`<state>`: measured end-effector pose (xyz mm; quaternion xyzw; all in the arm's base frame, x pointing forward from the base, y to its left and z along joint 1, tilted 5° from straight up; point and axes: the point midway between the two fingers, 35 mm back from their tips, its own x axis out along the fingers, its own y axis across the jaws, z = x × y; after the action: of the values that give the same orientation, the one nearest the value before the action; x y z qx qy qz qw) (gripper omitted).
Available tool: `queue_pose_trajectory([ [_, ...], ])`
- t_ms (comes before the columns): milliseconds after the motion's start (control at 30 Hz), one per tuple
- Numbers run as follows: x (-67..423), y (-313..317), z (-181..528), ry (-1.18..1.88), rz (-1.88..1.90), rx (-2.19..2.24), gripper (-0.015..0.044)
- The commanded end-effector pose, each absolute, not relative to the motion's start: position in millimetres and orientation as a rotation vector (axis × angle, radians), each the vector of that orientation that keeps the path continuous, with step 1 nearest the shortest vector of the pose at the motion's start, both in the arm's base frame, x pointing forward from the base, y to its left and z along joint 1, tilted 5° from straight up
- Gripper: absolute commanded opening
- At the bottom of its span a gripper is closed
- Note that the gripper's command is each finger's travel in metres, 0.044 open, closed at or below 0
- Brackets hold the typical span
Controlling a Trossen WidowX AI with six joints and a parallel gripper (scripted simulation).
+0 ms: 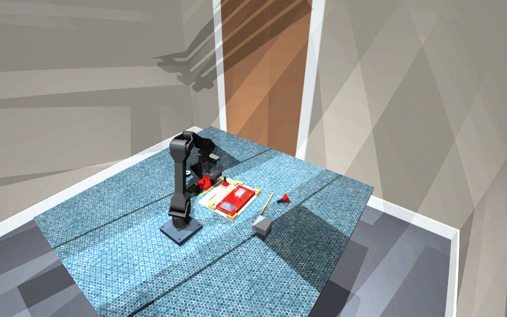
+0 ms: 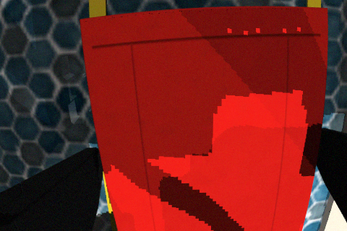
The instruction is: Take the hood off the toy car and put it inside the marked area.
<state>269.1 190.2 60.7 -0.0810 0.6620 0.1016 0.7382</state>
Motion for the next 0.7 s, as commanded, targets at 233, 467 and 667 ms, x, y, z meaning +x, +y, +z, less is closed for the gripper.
queue_pose_trajectory([
  [233,262,187,129,1.452,0.223,-0.178,0.0440],
  [467,262,187,131,1.452,0.223,-0.178,0.0440],
  [667,262,187,131,1.452,0.223,-0.178,0.0440],
])
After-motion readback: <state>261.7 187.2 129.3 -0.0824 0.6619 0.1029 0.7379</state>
